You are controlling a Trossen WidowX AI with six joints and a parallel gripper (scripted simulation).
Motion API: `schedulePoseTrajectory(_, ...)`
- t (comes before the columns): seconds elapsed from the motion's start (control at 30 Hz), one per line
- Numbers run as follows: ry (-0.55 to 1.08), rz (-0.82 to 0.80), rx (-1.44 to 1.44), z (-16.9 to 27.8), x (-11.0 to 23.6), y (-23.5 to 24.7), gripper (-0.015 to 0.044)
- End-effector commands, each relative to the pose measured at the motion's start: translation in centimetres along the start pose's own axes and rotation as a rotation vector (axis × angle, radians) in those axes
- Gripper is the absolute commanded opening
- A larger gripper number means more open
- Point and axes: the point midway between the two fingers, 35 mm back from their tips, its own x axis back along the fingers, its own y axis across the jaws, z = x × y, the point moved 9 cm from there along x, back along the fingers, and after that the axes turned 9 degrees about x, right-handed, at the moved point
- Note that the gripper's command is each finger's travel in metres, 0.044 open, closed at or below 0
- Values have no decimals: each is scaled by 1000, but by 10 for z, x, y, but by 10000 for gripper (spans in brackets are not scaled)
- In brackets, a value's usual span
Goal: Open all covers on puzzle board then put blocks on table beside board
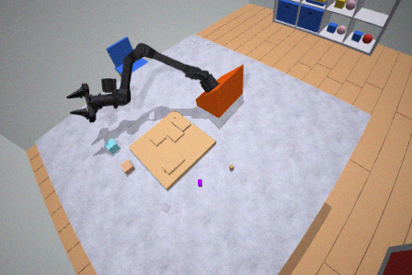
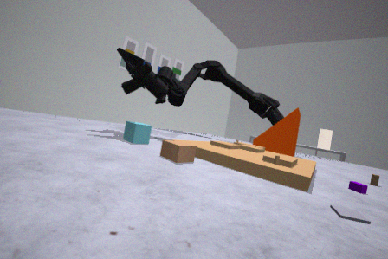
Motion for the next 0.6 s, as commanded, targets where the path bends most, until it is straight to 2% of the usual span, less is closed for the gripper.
schedulePoseTrajectory(0.0, -2, 1, 0, 0, 0, 0, 374)
schedulePoseTrajectory(0.47, -187, 158, 62, 11, -10, -40, 6)
schedulePoseTrajectory(0.57, -223, 206, 83, 14, -11, -50, 0)
